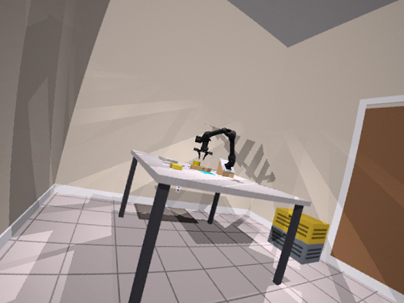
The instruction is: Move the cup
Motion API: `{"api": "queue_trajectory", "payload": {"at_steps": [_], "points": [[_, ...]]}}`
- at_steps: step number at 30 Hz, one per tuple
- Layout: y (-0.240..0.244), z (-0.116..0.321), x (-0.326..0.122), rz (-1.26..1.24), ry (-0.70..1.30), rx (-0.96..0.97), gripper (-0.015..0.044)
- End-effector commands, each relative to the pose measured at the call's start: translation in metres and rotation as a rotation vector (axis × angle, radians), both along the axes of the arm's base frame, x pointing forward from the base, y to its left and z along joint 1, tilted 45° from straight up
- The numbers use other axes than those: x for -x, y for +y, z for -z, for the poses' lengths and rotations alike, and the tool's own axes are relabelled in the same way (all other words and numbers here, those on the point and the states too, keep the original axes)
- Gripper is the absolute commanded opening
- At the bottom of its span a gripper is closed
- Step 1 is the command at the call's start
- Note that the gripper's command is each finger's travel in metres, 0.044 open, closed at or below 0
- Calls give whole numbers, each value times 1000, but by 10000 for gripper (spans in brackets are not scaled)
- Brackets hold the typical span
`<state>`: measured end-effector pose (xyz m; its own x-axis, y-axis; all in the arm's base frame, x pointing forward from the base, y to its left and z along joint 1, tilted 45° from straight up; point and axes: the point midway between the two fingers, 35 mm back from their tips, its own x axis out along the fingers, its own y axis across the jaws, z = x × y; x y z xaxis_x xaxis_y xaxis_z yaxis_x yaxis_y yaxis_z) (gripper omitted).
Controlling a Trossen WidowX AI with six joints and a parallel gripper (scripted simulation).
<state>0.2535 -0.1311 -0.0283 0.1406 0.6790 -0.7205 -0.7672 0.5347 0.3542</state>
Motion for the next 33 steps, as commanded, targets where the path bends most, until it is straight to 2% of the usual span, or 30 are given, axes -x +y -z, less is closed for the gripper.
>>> {"api": "queue_trajectory", "payload": {"at_steps": [1, 33], "points": [[-2, -3, -3, -9, -24, -9, 167], [31, 32, -11, -9, -25, -9, 167]]}}
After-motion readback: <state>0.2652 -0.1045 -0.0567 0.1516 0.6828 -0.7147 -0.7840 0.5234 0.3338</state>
